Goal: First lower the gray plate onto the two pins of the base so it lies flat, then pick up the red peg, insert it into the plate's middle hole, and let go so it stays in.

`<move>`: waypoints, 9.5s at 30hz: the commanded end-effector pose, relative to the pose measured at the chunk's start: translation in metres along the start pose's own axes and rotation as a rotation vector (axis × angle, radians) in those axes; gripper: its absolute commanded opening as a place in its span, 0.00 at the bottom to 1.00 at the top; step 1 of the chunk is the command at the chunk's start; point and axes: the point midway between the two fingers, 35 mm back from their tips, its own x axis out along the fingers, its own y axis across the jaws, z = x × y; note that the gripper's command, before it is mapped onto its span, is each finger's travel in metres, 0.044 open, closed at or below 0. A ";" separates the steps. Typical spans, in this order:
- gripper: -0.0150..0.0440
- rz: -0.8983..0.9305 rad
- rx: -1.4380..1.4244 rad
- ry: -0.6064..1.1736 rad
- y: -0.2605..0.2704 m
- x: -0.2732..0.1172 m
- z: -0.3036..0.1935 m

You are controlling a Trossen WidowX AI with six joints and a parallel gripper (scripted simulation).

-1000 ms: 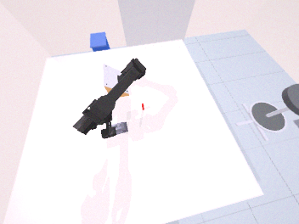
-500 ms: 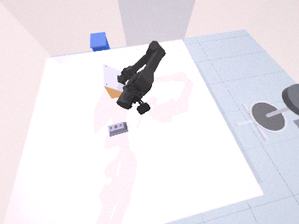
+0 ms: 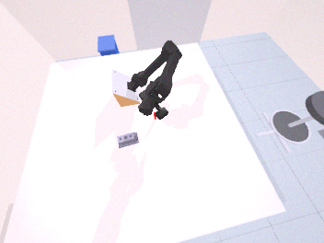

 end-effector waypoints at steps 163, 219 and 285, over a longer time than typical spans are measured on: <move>0.25 0.005 -0.010 -0.017 0.016 -0.010 0.187; 0.25 0.006 -0.011 -0.011 0.009 0.008 0.215; 0.51 0.010 -0.008 -0.012 0.010 -0.006 0.211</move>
